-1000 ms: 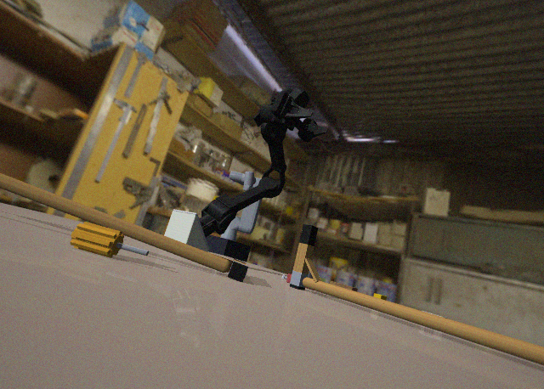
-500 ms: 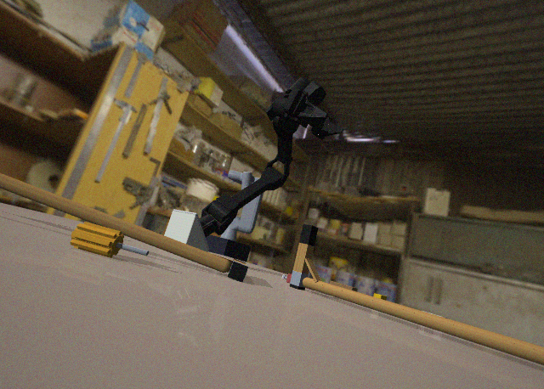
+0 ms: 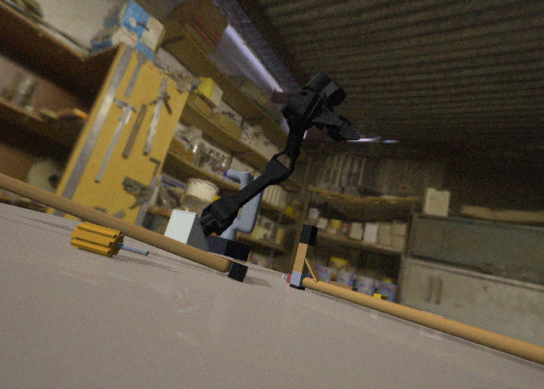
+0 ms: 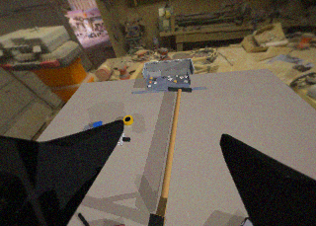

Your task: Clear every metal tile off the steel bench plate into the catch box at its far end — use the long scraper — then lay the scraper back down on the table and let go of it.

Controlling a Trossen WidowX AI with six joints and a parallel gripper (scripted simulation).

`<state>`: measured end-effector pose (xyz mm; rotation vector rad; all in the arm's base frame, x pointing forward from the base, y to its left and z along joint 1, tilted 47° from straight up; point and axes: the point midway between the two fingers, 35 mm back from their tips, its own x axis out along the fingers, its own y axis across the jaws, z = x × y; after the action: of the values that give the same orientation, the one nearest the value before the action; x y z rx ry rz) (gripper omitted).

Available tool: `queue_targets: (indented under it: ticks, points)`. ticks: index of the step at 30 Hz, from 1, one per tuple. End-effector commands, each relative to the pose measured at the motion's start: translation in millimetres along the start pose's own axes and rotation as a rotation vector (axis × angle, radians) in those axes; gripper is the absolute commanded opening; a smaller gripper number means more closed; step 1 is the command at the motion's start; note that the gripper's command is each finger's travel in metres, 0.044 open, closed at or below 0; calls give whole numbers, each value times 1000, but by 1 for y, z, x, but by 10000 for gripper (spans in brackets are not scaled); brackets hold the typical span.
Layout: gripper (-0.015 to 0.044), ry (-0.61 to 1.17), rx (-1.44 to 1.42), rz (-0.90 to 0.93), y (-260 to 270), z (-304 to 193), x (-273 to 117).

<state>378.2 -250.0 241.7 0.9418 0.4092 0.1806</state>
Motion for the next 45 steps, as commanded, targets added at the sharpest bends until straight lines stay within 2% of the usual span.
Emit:
queue_targets:
  ticks: [1,23,45]
  points:
    - [440,47,11,-8,-4,-2,22]
    - [440,269,41,-51,-18,-32,120]
    - [440,513,29,-105,-31,-95,207]
